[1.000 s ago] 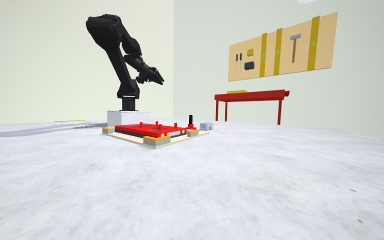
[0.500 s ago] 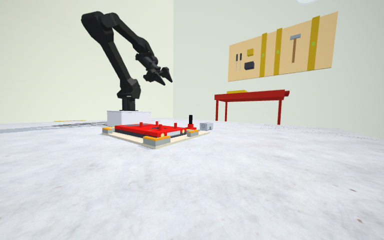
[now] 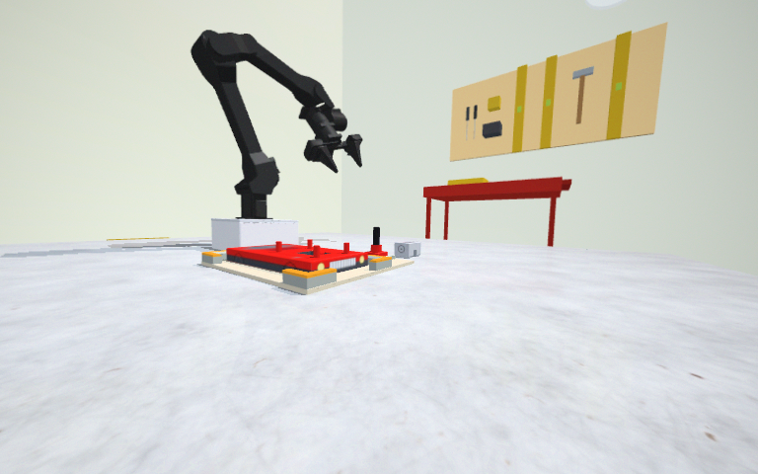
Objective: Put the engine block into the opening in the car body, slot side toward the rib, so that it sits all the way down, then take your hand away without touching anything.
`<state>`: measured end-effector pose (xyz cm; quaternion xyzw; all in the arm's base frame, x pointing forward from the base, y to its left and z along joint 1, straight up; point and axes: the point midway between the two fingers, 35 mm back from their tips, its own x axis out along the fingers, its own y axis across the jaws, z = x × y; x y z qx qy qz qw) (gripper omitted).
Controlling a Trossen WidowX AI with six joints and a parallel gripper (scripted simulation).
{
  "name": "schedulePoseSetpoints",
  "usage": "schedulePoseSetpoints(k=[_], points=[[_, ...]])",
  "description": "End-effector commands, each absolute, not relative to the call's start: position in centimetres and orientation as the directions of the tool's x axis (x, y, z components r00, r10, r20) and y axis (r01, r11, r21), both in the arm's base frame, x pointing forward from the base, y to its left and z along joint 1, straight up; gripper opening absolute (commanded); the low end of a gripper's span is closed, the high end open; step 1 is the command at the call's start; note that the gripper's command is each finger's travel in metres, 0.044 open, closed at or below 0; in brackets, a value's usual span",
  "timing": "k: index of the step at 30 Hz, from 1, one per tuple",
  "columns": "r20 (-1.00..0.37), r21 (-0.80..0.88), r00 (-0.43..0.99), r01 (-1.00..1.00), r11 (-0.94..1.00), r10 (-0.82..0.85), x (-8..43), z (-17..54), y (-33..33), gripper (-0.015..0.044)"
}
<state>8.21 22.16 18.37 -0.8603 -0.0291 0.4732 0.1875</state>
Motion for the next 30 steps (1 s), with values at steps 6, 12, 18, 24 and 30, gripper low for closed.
schedulePoseSetpoints(k=[6,12,18,24,30], points=[[-0.870,-0.316,0.484,-0.399,-0.861,0.095,12.5,17.3,23.4,0.0440],[-0.905,-0.287,0.424,-0.575,-0.767,0.021,15.9,16.1,23.4,0.0440],[-0.931,-0.257,0.364,-0.714,-0.651,-0.032,19.1,14.9,22.8,0.0440],[-0.958,-0.209,0.279,-0.830,-0.518,-0.061,23.0,13.4,22.1,0.0440],[-0.981,-0.151,0.185,-0.922,-0.356,-0.062,27.4,11.5,20.5,0.0440]])
